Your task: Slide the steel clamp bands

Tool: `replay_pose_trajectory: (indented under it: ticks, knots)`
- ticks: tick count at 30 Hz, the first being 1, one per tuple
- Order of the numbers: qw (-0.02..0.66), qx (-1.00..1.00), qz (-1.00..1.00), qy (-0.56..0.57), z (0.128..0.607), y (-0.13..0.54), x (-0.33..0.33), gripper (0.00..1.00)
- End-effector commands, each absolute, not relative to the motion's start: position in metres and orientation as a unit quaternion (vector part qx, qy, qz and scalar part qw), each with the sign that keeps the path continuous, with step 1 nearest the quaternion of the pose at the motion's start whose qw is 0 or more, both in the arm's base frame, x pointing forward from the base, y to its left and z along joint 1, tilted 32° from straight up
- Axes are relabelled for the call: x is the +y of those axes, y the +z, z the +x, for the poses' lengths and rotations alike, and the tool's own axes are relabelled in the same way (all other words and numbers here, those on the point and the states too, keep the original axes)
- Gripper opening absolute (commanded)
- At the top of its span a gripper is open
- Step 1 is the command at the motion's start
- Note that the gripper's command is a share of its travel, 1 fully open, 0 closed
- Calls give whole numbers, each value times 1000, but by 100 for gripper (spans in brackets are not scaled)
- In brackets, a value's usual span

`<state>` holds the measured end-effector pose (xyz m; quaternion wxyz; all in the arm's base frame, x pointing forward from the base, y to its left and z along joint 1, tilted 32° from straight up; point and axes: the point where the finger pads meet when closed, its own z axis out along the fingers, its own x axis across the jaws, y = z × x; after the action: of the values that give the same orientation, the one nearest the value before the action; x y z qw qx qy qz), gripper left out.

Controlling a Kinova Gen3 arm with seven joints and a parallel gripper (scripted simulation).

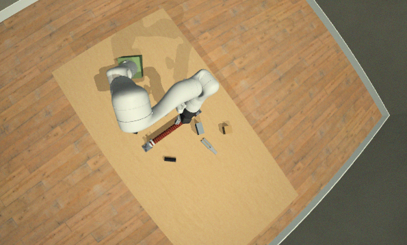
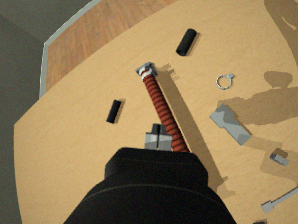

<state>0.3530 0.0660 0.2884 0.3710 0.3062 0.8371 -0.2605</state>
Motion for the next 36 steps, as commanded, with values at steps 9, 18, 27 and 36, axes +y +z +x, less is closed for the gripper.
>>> replay_pose_trajectory:
  ticks: [9,18,27,36]
  knots:
    - [352,850,295,-257,354,290,55,0]
    - [346,855,289,-256,354,292,49,0]
    - [339,860,283,-255,355,294,43,0]
    - [333,865,277,-254,356,296,38,0]
